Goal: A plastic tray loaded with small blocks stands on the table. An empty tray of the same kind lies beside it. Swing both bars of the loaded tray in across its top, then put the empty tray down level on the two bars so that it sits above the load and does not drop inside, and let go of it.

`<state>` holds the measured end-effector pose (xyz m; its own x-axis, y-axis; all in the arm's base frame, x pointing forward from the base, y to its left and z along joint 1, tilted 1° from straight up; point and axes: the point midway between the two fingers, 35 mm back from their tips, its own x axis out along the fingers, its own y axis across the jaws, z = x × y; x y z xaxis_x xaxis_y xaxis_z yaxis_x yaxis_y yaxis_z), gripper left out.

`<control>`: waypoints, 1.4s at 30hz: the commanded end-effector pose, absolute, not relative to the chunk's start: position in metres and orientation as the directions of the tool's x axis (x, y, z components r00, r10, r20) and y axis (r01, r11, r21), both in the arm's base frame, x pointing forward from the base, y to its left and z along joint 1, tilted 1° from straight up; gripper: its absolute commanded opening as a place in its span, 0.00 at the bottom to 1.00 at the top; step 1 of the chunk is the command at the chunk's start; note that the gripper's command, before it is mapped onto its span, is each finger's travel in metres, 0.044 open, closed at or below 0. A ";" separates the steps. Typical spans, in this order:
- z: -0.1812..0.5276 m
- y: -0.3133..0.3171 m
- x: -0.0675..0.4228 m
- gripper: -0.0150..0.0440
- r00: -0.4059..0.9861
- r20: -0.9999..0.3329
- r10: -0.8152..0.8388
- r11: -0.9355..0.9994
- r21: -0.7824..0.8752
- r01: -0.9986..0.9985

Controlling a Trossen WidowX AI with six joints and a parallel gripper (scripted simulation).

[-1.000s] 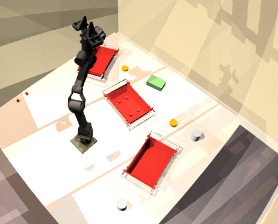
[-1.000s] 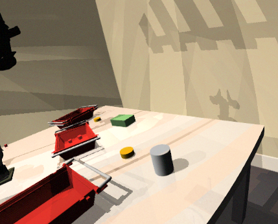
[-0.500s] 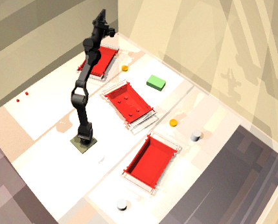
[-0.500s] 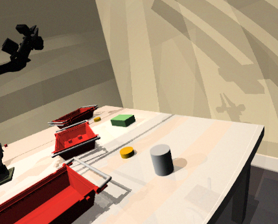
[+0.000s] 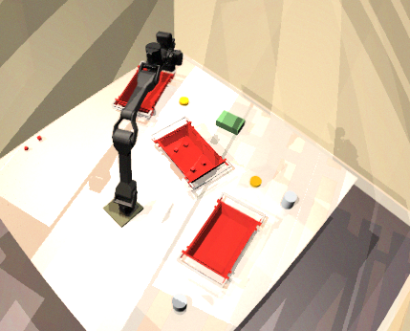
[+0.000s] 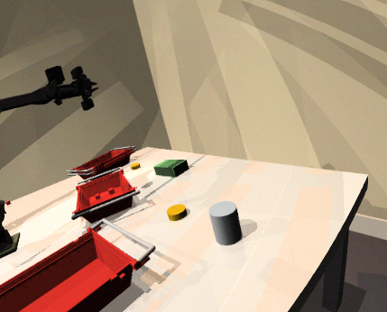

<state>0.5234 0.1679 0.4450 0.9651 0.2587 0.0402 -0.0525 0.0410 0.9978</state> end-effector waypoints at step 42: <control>0.102 0.116 0.422 0.40 0.030 -0.999 0.035 0.956 0.042 0.291</control>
